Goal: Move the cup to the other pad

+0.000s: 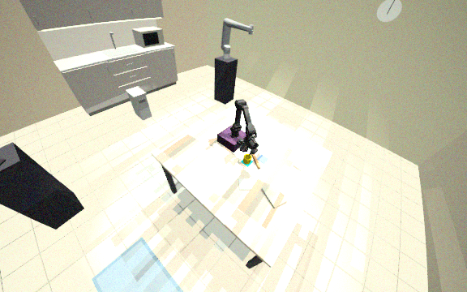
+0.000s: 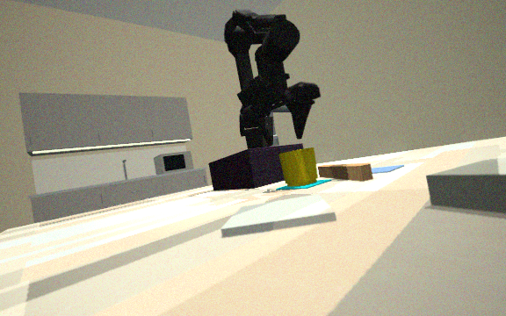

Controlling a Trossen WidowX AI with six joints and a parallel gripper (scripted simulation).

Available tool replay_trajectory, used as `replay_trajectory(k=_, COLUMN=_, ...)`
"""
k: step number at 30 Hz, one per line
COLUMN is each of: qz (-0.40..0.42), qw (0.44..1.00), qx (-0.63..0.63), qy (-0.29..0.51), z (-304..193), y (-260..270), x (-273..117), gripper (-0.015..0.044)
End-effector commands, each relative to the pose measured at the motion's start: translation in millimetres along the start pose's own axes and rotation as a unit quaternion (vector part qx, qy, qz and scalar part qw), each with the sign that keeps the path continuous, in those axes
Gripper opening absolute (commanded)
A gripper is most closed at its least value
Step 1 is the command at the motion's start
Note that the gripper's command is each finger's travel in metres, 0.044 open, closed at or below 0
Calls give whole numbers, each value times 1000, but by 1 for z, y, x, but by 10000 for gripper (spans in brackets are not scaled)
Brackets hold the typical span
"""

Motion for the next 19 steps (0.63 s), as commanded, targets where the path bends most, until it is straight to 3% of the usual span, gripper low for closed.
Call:
replay_trajectory(k=1, qz=8, qw=1000, qx=1, qy=-7, z=1, y=1, x=-21, gripper=440)
replay_trajectory(k=10, qz=9, qw=1000, qx=1, qy=-9, z=-3, y=-2, x=-57, gripper=440)
replay_trajectory(k=19, qz=7, qw=1000, qx=0, qy=-6, z=-3, y=-2, x=-52, gripper=440)
Point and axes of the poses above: the point midway between the two fingers, 35 mm back from their tips, its own x axis out along the fingers, its own y axis across the jaws, z = x × y, the point moved 10 cm from there along -x, back along the fingers, and after that the axes turned 12 degrees about -x, right-handed, at the moved point
